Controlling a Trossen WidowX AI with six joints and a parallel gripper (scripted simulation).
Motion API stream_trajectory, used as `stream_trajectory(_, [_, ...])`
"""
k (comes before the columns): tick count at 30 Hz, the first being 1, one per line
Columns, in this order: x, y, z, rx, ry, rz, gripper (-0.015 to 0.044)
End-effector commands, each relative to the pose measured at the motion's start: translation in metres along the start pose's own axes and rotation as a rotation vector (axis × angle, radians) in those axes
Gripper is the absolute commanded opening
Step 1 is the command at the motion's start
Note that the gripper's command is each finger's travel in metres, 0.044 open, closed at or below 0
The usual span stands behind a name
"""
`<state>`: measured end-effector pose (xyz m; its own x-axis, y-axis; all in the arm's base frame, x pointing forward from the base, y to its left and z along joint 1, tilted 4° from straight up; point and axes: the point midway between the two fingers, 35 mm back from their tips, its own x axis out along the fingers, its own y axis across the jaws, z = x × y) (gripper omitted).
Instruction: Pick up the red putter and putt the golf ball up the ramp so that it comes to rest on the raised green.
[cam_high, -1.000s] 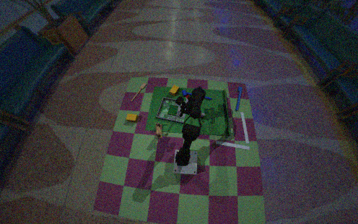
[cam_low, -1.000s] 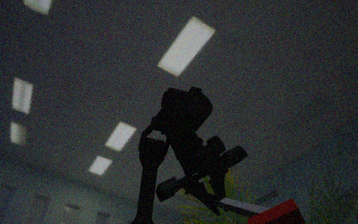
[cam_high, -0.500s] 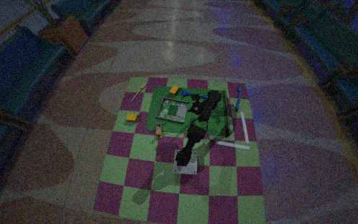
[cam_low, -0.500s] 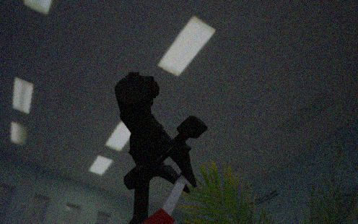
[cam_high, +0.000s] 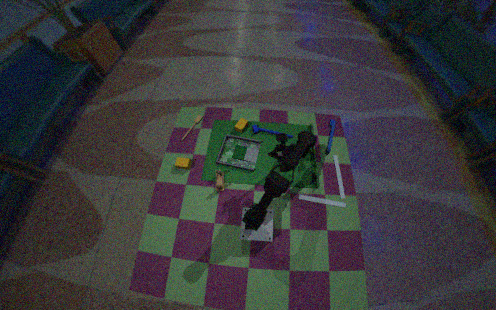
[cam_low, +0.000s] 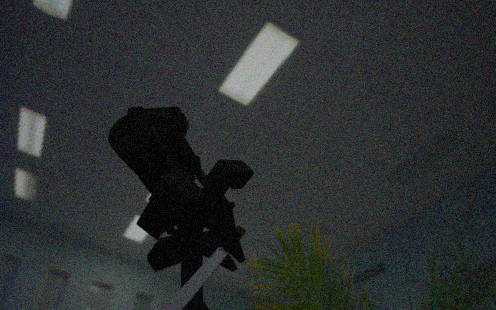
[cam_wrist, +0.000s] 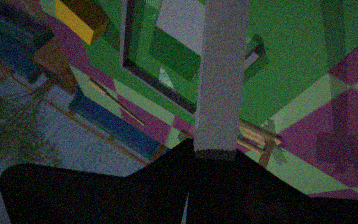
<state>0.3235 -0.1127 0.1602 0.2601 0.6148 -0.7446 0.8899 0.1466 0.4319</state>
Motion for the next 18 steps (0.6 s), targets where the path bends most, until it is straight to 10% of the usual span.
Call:
stream_trajectory(1, [0.004, -0.008, 0.01, 0.001, 0.002, -0.002, 0.0])
stream_trajectory(18, [0.01, -0.019, 0.029, 0.001, 0.001, -0.003, 0.0])
